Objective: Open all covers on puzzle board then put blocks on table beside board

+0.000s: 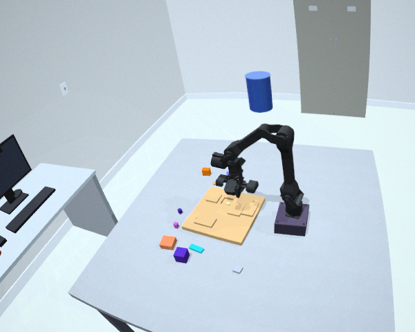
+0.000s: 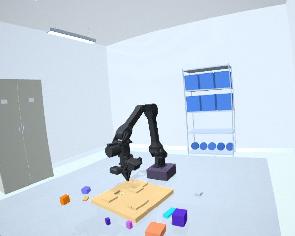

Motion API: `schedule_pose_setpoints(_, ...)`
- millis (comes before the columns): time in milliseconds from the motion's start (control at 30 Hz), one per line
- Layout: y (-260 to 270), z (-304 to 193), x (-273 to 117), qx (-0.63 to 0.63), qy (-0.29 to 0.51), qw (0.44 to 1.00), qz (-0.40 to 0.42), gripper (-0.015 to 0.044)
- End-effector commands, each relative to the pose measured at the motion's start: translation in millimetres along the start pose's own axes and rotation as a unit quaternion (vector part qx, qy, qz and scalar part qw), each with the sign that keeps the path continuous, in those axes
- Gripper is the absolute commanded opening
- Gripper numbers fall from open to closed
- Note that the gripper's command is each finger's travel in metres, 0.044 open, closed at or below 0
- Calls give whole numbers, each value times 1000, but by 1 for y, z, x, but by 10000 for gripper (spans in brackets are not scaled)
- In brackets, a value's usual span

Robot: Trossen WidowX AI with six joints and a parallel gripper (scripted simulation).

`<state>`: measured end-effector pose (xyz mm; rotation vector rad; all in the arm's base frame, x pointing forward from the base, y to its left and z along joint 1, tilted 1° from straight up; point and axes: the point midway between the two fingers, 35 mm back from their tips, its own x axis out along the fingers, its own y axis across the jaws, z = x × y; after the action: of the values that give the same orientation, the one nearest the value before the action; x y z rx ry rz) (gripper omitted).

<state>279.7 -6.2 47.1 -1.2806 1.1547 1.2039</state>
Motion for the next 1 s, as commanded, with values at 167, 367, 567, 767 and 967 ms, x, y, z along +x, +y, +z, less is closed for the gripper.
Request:
schedule_pose_setpoints(167,2,0,12,-2,0,1000,6,0)
schedule_pose_setpoints(367,2,0,18,-2,0,1000,6,0)
schedule_pose_setpoints(567,2,0,24,-2,1,1000,6,0)
schedule_pose_setpoints(767,3,0,29,-2,1,1000,6,0)
schedule_pose_setpoints(967,3,0,35,-2,1,1000,6,0)
